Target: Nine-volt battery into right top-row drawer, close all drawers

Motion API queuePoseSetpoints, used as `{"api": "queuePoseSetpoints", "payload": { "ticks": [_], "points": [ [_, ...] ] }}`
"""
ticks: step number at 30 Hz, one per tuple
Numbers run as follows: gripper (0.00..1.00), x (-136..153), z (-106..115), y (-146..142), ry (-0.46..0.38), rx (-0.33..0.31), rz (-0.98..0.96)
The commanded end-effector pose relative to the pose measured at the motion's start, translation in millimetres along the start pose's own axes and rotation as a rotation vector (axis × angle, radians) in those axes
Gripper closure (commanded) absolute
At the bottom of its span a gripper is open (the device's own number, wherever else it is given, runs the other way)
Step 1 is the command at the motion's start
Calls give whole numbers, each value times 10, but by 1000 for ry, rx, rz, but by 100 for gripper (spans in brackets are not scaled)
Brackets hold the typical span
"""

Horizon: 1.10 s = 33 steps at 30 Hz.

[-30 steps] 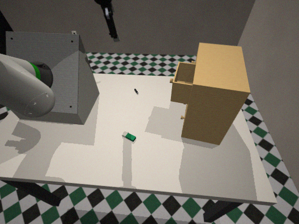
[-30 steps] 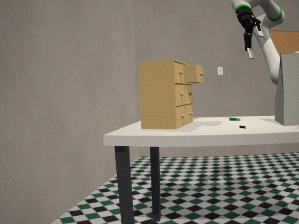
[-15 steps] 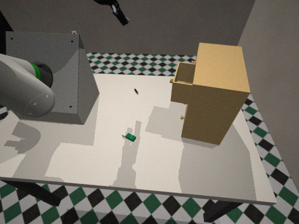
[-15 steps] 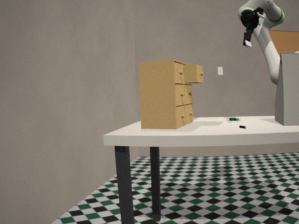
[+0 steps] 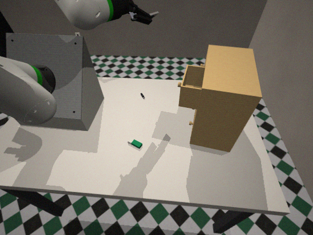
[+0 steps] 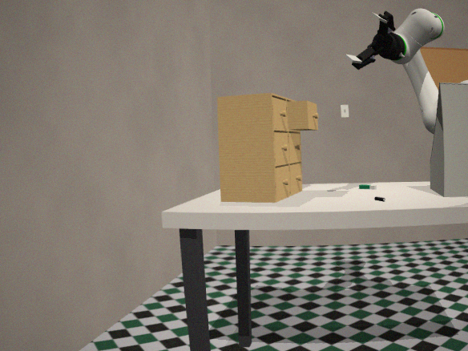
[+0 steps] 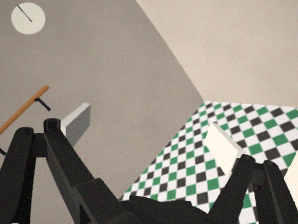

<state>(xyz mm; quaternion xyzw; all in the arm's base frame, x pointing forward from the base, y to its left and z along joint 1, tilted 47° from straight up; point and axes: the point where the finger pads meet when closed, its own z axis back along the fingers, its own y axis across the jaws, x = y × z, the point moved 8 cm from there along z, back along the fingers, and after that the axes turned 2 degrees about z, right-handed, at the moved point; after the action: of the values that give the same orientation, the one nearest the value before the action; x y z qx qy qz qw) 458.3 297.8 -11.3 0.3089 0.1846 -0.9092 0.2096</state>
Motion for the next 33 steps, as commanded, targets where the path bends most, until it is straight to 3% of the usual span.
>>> {"api": "queuePoseSetpoints", "payload": {
  "ticks": [1,2,3,5,6,8,9,10,11,13,14,15,16,18,19,20,21,22,23,25,26,31,33],
  "points": [
    [0,-63,80,373,196,190,59],
    [0,-45,74,358,218,210,66],
    [0,-95,208,573,228,236,84],
    [0,-65,191,541,265,283,96],
    [0,-92,347,756,275,310,115],
    [0,-92,347,756,275,310,115],
    [0,-75,500,929,311,390,142],
    [0,-66,490,914,321,414,148],
    [0,-57,678,1112,324,439,163],
    [0,-37,652,1076,347,497,177],
    [0,-11,843,1253,350,529,194],
    [0,-2,827,1233,359,562,202],
    [0,35,1020,1389,360,597,218],
    [0,49,983,1348,373,670,234],
    [0,94,1171,1483,371,707,251],
    [0,99,1150,1462,375,747,259],
    [0,148,1328,1575,371,786,275],
    [0,152,1305,1555,372,827,284],
    [0,202,1471,1648,366,867,300],
    [0,202,1471,1648,366,867,300],
    [0,254,1571,1687,351,990,334],
    [0,404,1968,1838,303,1166,390],
    [0,445,2074,1869,287,1209,404]
  ]
}}
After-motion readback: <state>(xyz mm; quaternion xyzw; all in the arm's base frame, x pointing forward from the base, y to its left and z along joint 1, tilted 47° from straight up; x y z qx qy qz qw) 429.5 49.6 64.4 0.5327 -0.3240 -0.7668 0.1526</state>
